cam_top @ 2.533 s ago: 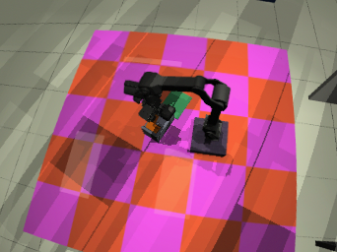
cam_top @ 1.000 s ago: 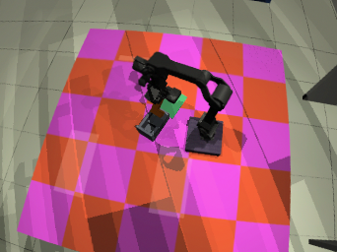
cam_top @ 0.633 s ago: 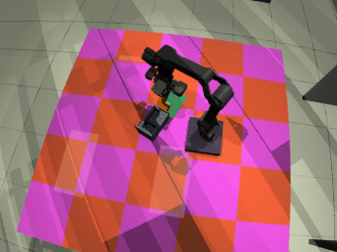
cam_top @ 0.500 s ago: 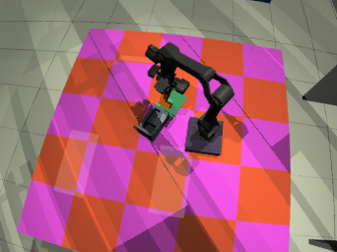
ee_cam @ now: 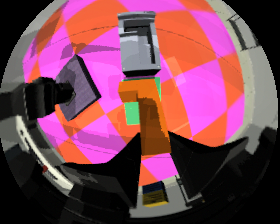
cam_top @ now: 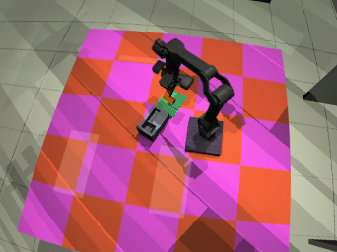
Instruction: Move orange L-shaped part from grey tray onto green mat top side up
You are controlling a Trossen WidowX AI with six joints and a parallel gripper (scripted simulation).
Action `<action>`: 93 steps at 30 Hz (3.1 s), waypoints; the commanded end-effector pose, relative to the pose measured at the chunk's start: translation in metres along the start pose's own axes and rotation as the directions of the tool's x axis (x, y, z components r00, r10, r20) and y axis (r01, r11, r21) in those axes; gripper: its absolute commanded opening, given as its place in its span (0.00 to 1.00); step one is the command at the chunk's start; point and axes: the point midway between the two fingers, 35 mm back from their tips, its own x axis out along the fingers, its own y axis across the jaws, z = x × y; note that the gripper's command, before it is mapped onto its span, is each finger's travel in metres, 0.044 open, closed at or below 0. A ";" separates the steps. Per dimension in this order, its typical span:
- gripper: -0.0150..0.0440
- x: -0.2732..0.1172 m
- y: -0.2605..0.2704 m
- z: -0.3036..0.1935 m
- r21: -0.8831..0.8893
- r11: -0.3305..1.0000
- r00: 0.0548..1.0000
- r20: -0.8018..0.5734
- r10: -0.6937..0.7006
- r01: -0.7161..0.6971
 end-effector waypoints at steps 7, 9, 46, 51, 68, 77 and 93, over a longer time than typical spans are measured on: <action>0.25 0.016 0.001 -0.001 -0.004 1.000 1.000 0.002 0.004 -0.004; 0.25 0.019 0.001 -0.001 -0.004 1.000 1.000 0.002 0.004 -0.004; 0.25 0.076 0.001 -0.001 -0.004 1.000 1.000 0.002 0.004 -0.004; 0.25 0.080 0.001 -0.001 -0.004 1.000 1.000 0.002 0.004 -0.004; 0.25 0.080 0.001 -0.001 -0.004 1.000 1.000 0.002 0.004 -0.004; 0.52 0.080 0.001 0.000 0.000 1.000 1.000 0.001 0.004 -0.004; 0.93 -0.009 0.001 -0.001 -0.004 1.000 1.000 0.002 0.004 -0.004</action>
